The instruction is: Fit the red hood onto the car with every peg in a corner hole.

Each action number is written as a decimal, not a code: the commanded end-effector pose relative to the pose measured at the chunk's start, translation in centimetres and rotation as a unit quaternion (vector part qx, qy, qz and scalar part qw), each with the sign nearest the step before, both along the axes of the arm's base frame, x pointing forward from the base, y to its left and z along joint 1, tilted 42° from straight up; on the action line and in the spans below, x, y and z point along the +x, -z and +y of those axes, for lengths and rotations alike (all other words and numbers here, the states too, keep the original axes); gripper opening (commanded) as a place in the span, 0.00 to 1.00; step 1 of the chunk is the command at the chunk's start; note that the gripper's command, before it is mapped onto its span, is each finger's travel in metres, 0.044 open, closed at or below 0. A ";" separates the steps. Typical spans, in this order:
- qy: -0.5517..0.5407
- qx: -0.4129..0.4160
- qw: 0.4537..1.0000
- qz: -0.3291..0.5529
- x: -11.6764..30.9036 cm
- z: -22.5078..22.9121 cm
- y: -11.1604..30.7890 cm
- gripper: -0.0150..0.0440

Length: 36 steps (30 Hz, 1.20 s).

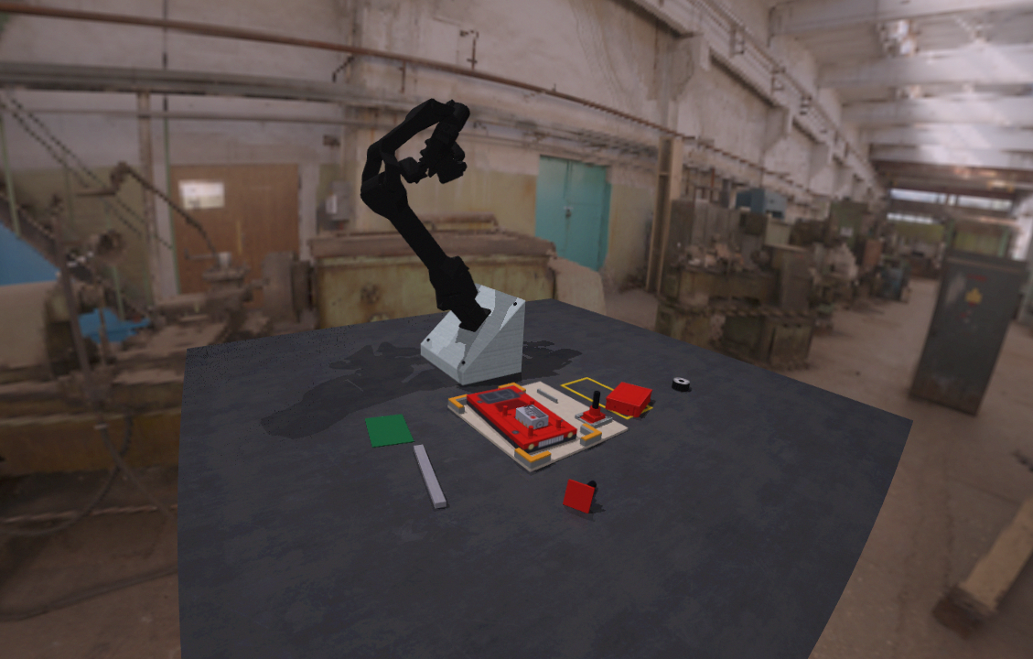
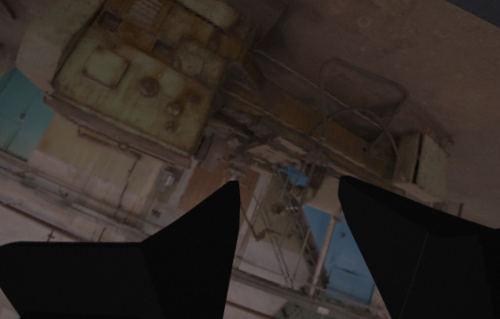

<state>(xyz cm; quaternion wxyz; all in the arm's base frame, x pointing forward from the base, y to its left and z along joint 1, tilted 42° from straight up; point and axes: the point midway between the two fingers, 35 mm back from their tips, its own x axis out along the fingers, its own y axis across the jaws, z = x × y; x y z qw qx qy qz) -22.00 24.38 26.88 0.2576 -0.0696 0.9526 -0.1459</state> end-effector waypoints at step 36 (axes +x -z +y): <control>0.326 -0.208 0.775 -0.500 46.3 4.3 27.2 1.00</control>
